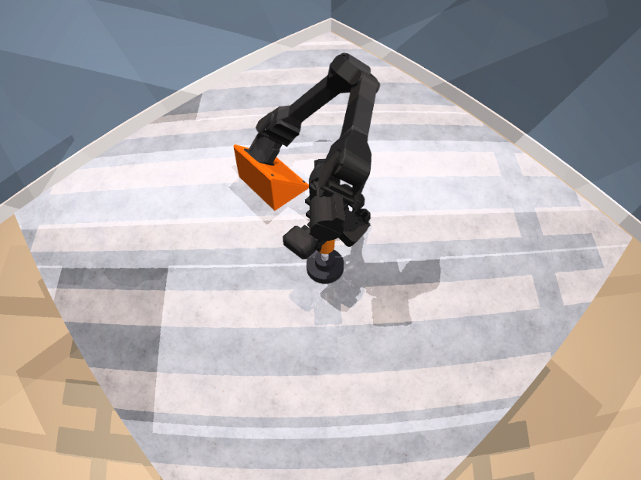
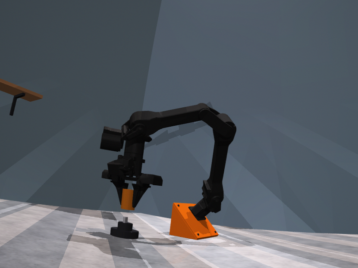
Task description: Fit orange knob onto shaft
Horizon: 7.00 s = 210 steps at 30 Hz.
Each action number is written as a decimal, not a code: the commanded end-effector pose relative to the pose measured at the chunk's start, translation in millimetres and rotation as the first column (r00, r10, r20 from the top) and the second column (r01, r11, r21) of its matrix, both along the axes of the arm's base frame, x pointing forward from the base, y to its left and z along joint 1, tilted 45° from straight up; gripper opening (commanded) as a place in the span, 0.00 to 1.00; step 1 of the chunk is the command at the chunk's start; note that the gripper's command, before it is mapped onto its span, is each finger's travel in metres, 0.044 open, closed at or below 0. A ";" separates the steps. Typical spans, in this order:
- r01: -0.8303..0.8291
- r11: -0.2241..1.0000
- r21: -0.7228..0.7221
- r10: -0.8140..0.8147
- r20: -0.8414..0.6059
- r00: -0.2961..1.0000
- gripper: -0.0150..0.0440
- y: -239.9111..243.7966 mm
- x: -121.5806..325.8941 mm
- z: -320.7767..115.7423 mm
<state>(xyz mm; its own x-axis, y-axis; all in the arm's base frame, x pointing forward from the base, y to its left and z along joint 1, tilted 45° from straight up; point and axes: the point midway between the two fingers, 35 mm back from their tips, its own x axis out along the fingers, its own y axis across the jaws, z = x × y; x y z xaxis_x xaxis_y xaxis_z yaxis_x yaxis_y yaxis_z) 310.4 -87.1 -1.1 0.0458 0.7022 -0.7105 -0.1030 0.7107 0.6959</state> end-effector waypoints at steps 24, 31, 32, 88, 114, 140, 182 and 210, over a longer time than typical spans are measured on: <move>-0.469 0.867 -0.165 0.488 0.466 0.738 0.25 -2.4 4.4 -0.7; -0.546 0.805 -0.232 0.573 0.541 0.615 0.25 -0.9 2.9 0.6; -0.546 0.805 -0.232 0.573 0.541 0.615 0.25 -0.7 2.6 0.7; -0.548 0.803 -0.233 0.575 0.544 0.611 0.25 17.9 0.1 -18.1; -0.557 0.794 -0.242 0.585 0.552 0.594 0.25 18.2 0.2 -18.4; -0.569 0.782 -0.256 0.599 0.564 0.569 0.25 13.3 -0.3 -14.4; -0.569 0.782 -0.256 0.599 0.564 0.569 0.25 12.7 1.2 -17.0; -0.569 0.782 -0.256 0.598 0.564 0.569 0.25 16.8 1.1 -18.6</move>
